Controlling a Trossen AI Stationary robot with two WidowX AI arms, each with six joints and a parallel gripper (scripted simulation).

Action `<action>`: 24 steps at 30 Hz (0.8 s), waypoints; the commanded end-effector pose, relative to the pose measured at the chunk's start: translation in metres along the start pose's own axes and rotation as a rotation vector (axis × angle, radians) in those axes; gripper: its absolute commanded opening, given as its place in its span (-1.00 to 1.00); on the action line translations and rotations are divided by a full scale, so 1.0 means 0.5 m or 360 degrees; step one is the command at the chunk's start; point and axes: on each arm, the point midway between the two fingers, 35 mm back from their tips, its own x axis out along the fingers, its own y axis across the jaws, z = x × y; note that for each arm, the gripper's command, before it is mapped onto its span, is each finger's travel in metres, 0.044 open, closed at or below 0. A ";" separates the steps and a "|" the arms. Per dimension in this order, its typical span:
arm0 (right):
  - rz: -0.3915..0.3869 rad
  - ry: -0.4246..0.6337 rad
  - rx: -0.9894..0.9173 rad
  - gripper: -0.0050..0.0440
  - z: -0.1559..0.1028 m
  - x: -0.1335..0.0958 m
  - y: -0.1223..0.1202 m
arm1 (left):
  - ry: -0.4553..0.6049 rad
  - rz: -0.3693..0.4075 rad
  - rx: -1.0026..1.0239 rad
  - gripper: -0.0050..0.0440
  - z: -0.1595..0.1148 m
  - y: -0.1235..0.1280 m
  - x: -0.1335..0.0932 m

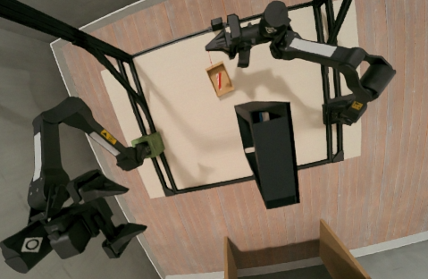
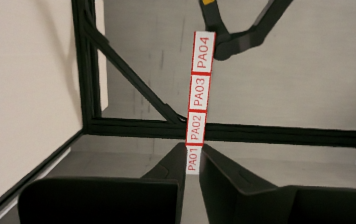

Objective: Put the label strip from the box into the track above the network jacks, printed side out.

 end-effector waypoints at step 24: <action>-0.0001 0.0005 -0.0004 1.00 0.005 -0.002 0.002 | 0.0004 -0.0014 0.0032 -1.00 0.106 -0.112 -0.111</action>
